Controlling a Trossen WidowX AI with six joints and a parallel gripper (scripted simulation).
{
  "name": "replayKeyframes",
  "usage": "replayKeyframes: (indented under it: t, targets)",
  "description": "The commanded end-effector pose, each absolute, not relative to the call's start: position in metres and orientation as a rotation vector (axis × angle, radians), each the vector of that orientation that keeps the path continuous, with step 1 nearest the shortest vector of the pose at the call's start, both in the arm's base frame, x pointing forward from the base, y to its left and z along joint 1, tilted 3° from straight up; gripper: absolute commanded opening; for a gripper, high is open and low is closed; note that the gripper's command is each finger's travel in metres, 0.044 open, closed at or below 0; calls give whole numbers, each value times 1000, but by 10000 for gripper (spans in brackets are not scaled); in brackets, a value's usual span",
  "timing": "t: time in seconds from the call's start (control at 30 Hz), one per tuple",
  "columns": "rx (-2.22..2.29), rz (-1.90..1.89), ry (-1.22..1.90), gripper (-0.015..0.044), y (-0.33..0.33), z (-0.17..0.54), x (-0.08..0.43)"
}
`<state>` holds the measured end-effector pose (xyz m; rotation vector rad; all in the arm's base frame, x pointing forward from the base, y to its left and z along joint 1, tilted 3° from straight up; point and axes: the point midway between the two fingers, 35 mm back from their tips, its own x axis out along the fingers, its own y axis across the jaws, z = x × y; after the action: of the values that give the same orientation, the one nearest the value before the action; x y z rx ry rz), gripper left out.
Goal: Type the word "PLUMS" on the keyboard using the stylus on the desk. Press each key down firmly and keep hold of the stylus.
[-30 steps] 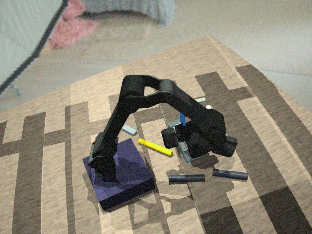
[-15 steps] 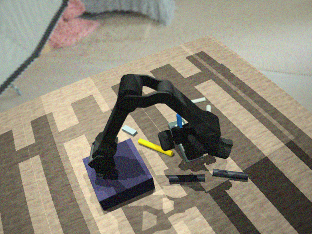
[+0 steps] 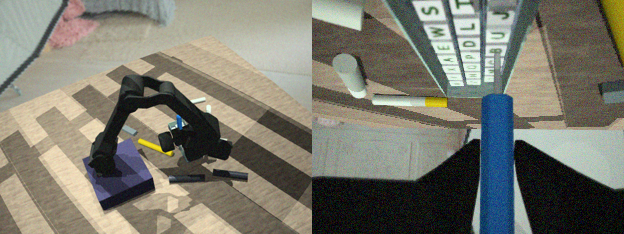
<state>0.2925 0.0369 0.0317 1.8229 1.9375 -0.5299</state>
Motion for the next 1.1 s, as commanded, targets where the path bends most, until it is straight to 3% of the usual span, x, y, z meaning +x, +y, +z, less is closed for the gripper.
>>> replayKeyframes:
  t: [0.0,1.07]
  targets:
    - [1828,-534,1941,81,37,29,292]
    - [1828,-534,1941,81,36,17,292]
